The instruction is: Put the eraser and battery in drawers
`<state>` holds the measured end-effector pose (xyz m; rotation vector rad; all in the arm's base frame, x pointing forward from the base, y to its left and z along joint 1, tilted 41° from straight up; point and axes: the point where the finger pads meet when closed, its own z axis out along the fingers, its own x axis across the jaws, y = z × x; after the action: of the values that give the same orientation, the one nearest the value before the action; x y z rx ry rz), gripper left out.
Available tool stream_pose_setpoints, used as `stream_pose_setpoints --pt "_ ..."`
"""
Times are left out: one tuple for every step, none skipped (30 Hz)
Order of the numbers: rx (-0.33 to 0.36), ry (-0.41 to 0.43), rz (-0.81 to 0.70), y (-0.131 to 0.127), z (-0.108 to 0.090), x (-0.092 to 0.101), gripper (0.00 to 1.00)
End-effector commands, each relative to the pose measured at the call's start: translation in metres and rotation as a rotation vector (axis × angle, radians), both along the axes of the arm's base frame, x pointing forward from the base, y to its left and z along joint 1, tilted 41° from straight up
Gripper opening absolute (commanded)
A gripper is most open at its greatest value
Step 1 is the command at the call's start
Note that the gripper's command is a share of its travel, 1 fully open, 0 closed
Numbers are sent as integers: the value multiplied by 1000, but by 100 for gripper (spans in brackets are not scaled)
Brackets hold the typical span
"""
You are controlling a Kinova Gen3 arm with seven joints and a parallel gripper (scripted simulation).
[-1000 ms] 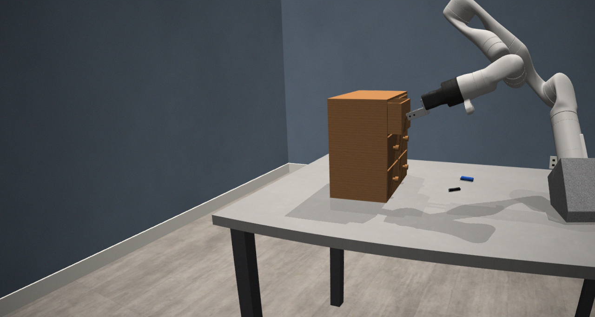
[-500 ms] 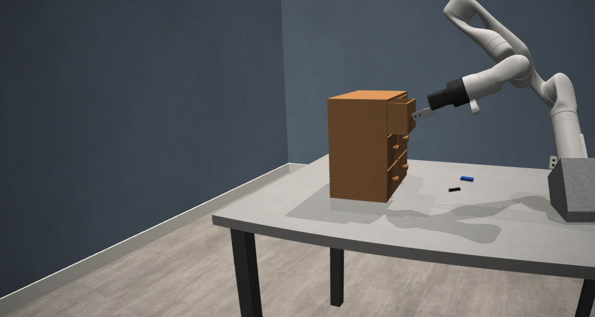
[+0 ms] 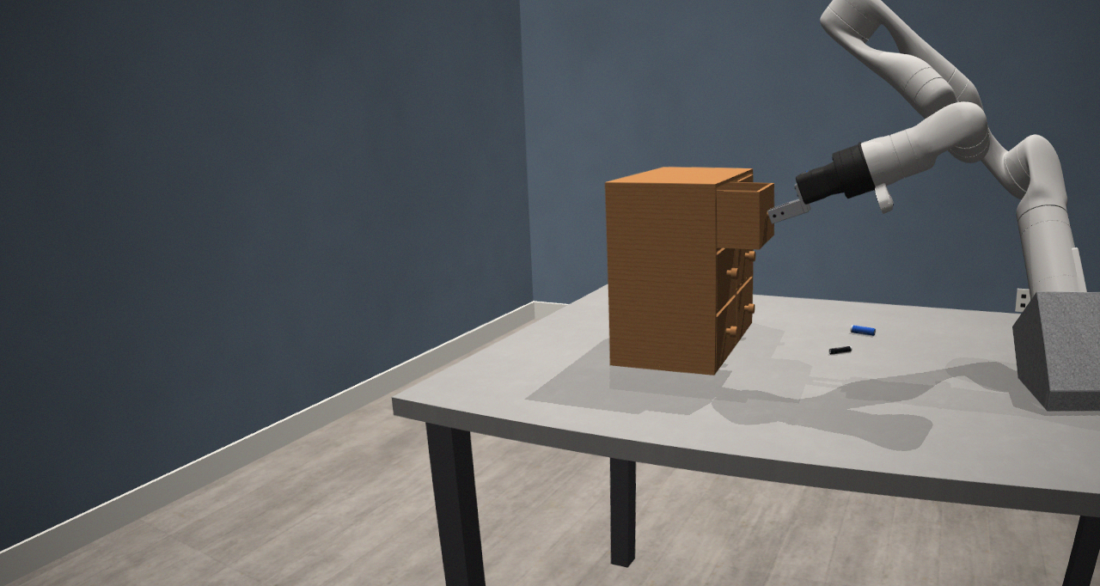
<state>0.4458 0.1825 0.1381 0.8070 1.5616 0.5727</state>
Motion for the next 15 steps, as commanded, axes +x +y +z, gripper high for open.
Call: stream_pose_setpoints --pt "0 0 4 2 0 -1 37" --pt "0 0 4 2 0 -1 37" --pt "0 0 4 2 0 -2 37" --pt "0 0 4 2 0 -2 37" --pt "0 0 4 2 0 -2 37" --pt "0 0 4 2 0 -2 37" --pt "0 0 4 2 0 -2 37" --pt "0 0 4 1 0 -2 37" --pt "0 0 4 1 0 -3 37" --pt "0 0 4 1 0 -3 37" --pt "0 0 4 1 0 -3 37" --pt "0 0 4 1 0 -3 37" --pt "0 0 4 1 0 -3 37" --pt "0 0 4 1 0 -3 37" --pt "0 0 4 1 0 -3 37"
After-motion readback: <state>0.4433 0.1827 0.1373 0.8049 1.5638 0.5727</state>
